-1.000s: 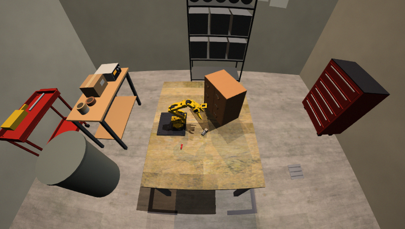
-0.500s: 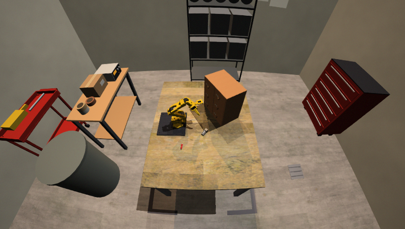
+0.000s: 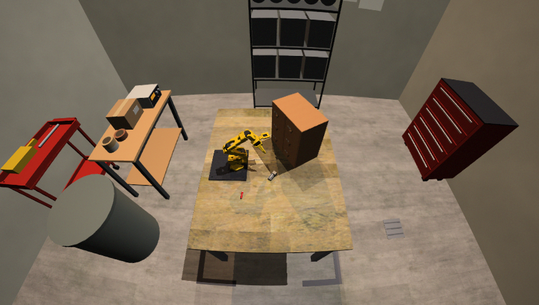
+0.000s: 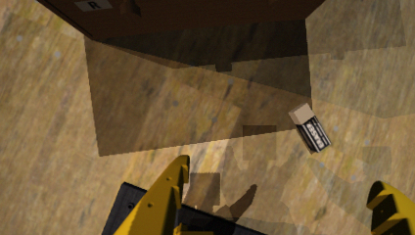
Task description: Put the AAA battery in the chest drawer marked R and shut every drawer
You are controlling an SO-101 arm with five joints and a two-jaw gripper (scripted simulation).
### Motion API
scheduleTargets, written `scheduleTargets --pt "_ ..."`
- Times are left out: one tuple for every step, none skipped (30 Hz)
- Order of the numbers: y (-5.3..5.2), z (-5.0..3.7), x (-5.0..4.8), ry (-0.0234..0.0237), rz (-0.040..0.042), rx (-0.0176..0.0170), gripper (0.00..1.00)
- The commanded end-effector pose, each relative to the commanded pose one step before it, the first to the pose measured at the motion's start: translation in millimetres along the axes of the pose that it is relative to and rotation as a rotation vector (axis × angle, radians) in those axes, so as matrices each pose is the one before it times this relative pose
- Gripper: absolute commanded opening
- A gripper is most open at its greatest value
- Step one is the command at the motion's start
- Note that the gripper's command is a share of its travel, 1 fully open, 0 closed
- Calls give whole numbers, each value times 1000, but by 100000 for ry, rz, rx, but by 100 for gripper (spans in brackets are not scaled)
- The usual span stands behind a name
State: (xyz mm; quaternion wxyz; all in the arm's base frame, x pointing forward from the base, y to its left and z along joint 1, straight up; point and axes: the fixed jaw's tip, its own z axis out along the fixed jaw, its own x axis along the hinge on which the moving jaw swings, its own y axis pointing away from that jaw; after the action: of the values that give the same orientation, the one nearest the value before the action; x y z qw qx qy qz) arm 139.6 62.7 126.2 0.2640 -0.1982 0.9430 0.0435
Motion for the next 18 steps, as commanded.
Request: scheduleTargets --pt "1201 1679 4577 1944 -762 -497 50" --pt "0 0 1 1 0 0 50" --pt "0 0 -1 -1 0 0 50" --pt "0 0 1 1 0 0 50" --pt "0 0 -1 -1 0 0 50" --pt "0 0 1 1 0 0 50" --pt "0 0 -1 -1 0 0 50" --pt "0 0 0 0 0 0 50" --pt "0 0 0 0 0 0 50" --pt "-309 2408 -2816 -932 141 102 50" --pt "-309 2434 -2742 -933 141 102 50" --pt "-309 2460 -2665 -932 140 103 50" --pt "-308 2482 -2590 -933 139 103 50" --pt "-309 2503 -2512 -932 139 104 50" --pt "-308 2520 -2436 -933 138 104 50" --pt "-308 2537 -2357 -932 138 105 50" --pt "-308 2550 -2282 -933 137 106 50" --pt "-308 2562 -2202 -932 136 106 50"
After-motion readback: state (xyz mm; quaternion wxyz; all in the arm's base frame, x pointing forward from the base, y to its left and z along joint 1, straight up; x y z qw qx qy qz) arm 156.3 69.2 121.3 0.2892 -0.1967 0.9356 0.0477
